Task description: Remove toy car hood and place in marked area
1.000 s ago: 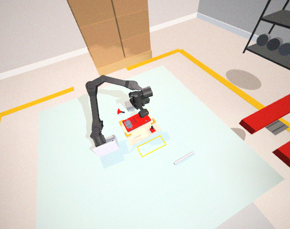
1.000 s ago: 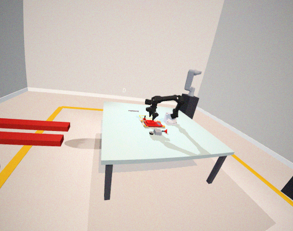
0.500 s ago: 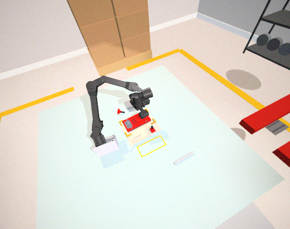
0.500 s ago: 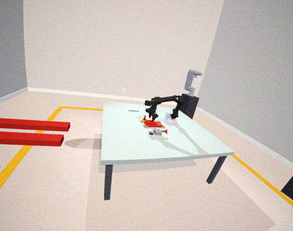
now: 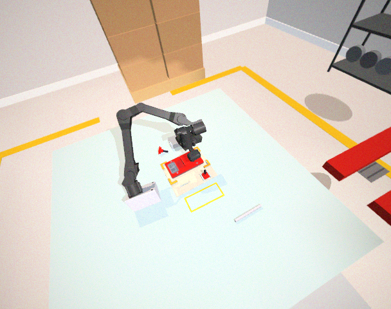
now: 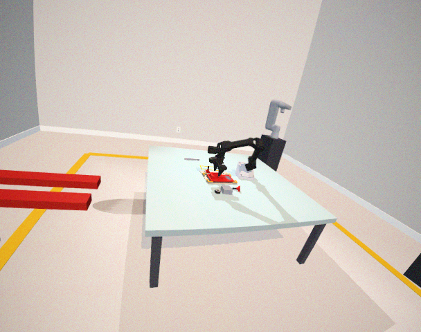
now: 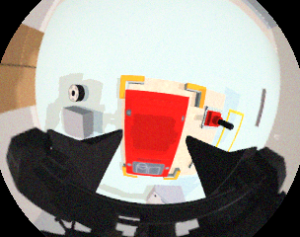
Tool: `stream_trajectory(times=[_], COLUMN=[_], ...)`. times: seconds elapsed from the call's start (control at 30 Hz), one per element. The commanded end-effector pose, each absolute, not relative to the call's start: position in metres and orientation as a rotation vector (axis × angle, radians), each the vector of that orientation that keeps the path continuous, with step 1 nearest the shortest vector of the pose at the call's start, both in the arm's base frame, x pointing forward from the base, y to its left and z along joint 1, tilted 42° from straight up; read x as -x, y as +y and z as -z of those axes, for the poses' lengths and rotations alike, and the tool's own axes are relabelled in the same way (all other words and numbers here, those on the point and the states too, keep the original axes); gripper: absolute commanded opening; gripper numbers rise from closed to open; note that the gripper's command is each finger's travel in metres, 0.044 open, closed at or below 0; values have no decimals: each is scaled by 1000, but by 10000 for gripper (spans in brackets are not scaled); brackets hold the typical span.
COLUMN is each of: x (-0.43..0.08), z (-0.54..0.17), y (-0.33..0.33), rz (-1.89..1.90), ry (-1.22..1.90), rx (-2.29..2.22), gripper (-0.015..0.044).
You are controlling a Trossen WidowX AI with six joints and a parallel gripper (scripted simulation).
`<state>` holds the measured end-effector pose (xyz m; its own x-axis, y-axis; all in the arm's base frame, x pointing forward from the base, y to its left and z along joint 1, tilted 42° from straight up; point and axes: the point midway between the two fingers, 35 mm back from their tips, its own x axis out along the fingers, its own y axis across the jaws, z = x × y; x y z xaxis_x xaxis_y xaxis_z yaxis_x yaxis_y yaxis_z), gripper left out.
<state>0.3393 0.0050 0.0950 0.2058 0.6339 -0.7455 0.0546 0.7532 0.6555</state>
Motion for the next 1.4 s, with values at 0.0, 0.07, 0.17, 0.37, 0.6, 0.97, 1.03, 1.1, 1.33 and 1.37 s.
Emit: stream_trajectory(times=[0.0,0.07,0.17,0.37,0.6,0.97,1.03,1.1,1.33,1.37], x=[-339,-339,-339,-340,-340,-341,-342,-342,-342,-342], z=[-92,-91,-91,-89,-86,-82,-82,-81,-78,-78], y=[9,9,9,11,13,17,17,18,20,20], rz=[-443,-443,-443,-443,-443,-444,-444,-444,-444,-444], ry=[1327,1327,1327,1327,1327,1327,1327,1327,1326,1326], rx=[-642,-642,-642,-642,-642,-642,-642,-643,-643,-643], gripper=[440,440,440,440,440,440,440,440,440,440])
